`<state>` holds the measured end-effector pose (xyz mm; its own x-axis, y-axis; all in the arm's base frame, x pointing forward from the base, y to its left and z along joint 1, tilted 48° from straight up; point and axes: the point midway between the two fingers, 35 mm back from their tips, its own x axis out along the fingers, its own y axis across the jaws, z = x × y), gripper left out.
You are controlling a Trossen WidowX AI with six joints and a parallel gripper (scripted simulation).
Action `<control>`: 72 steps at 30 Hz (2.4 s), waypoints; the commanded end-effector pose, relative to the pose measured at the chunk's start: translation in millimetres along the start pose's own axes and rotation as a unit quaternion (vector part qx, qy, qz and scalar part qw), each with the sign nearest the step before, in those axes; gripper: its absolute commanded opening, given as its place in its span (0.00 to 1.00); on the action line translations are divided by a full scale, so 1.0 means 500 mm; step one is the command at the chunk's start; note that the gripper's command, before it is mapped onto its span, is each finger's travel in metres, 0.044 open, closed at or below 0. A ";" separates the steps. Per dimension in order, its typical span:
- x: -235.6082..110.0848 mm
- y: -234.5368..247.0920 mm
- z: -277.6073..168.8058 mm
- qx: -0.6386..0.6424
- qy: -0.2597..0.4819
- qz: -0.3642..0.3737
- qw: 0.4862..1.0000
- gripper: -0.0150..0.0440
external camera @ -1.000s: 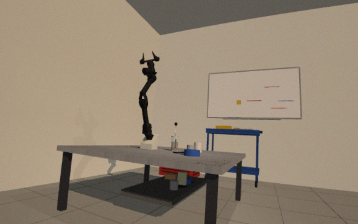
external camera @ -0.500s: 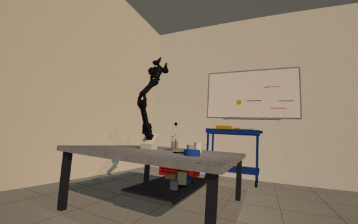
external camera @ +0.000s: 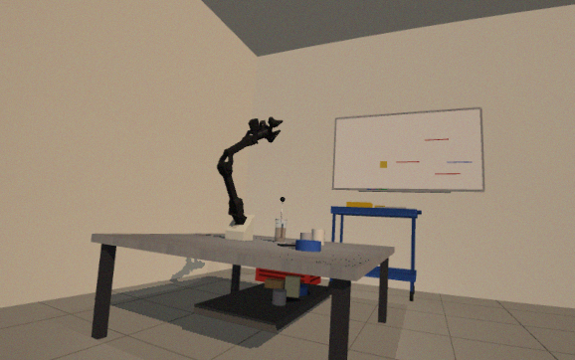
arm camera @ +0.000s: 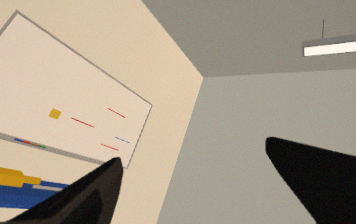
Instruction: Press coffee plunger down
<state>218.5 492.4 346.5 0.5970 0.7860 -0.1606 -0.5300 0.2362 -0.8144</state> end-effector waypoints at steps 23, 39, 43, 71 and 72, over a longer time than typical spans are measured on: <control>-0.356 0.261 -0.537 0.219 0.527 -0.114 0.813 1.00; -0.446 0.311 -0.651 0.214 0.542 -0.139 0.801 1.00; -0.443 0.311 -0.653 0.214 0.542 -0.139 0.801 1.00; -0.414 0.310 -0.726 0.214 0.541 -0.140 0.801 0.96; -0.414 0.310 -0.726 0.214 0.541 -0.140 0.801 0.91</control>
<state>229.9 159.8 53.6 0.7799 -0.2341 -0.5804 -0.2970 0.6778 -0.6725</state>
